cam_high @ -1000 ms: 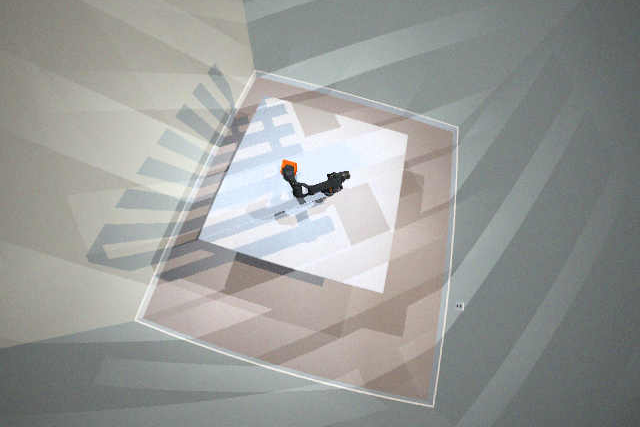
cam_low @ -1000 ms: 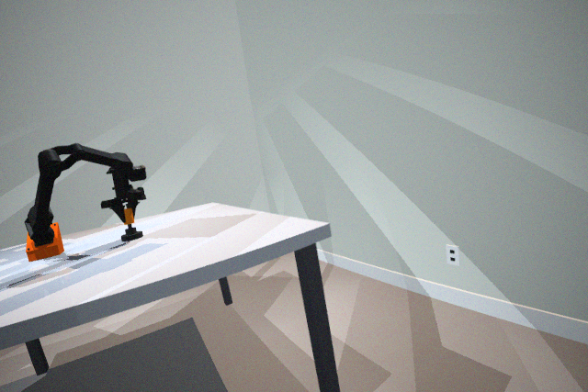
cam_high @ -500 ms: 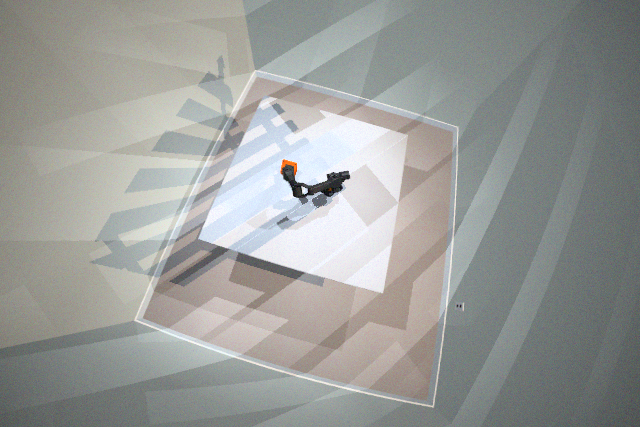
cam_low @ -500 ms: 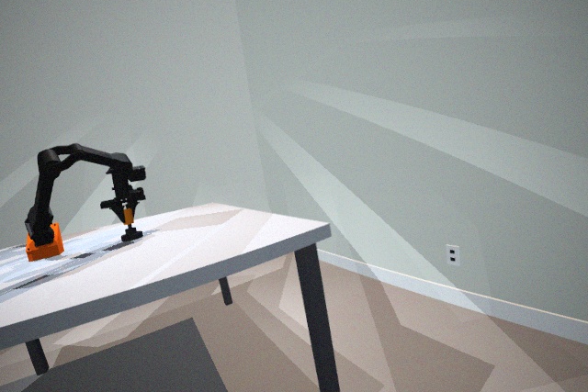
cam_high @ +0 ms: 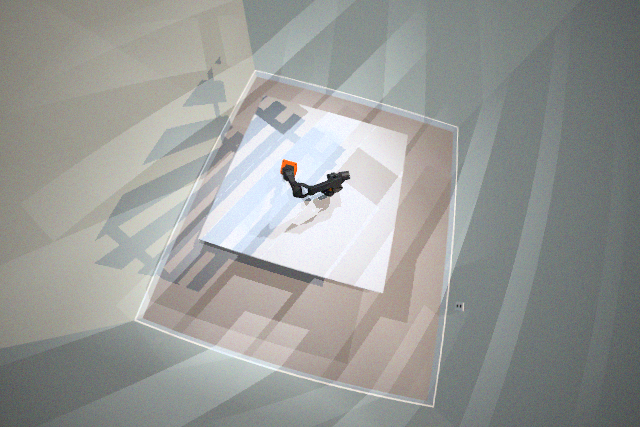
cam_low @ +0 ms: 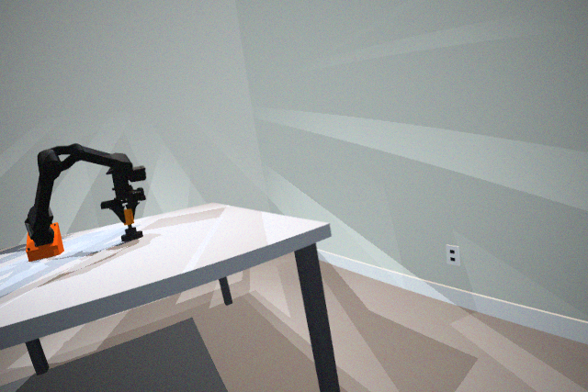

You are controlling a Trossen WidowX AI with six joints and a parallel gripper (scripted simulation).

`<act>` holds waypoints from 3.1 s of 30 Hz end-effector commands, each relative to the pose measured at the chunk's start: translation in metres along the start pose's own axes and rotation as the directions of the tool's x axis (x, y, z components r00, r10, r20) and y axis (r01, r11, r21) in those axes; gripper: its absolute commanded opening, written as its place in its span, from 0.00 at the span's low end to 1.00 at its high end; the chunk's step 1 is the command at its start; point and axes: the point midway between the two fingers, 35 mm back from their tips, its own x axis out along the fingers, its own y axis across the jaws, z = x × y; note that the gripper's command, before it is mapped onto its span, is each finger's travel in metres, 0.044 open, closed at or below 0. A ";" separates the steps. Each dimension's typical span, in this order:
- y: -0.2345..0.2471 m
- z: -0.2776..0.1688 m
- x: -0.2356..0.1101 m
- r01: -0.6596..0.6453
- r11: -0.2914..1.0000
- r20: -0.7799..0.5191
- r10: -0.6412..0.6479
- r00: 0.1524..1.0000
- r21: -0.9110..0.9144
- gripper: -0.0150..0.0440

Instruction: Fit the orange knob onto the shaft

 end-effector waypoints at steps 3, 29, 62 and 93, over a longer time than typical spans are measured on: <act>0.000 -0.001 -0.005 -0.002 1.000 0.004 0.002 1.000 0.009 0.25; 0.000 -0.001 -0.001 -0.003 0.978 0.004 0.002 1.000 0.207 0.25; 0.000 -0.001 0.001 -0.003 0.978 0.004 0.002 1.000 0.207 0.25; 0.004 0.000 0.000 -0.004 0.914 0.005 0.002 1.000 0.406 0.25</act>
